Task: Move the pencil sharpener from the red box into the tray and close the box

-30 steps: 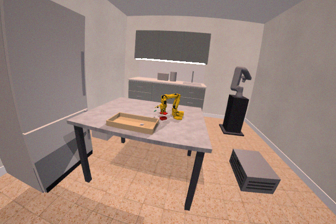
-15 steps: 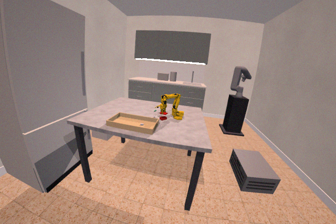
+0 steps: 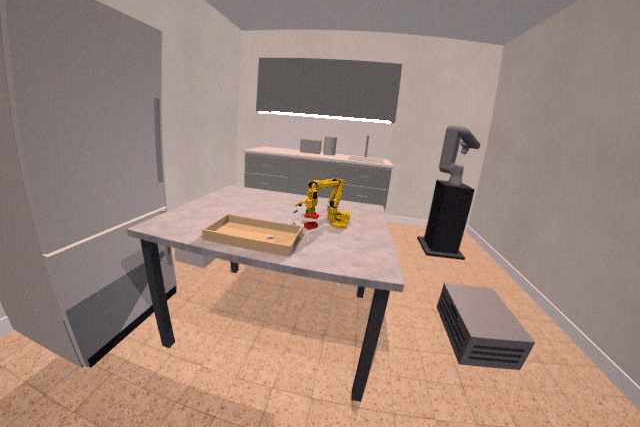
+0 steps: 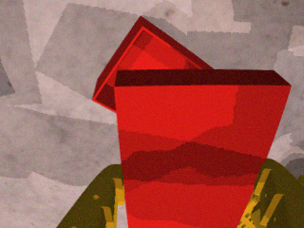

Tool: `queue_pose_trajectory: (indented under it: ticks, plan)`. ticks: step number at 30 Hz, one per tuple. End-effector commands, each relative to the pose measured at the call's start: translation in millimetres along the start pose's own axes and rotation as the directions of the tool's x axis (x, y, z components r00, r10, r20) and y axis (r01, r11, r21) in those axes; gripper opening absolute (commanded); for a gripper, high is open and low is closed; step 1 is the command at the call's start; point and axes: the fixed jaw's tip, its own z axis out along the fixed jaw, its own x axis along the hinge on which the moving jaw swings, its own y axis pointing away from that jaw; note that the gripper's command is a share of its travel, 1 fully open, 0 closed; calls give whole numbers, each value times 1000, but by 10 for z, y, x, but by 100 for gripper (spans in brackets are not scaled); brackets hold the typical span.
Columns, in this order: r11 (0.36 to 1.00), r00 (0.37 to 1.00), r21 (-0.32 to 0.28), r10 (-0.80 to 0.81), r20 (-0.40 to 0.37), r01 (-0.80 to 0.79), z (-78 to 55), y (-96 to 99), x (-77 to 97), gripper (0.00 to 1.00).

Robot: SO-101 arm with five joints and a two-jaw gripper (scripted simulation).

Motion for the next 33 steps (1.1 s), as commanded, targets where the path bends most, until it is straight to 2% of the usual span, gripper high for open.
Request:
queue_pose_trajectory:
  ticks: [1, 33]
  plan:
    - [998, 998, -36, -52, 33, 53, -58, 36, 0, 24]
    - [996, 996, -35, -83, 35, 84, -58, 35, 8, 24]
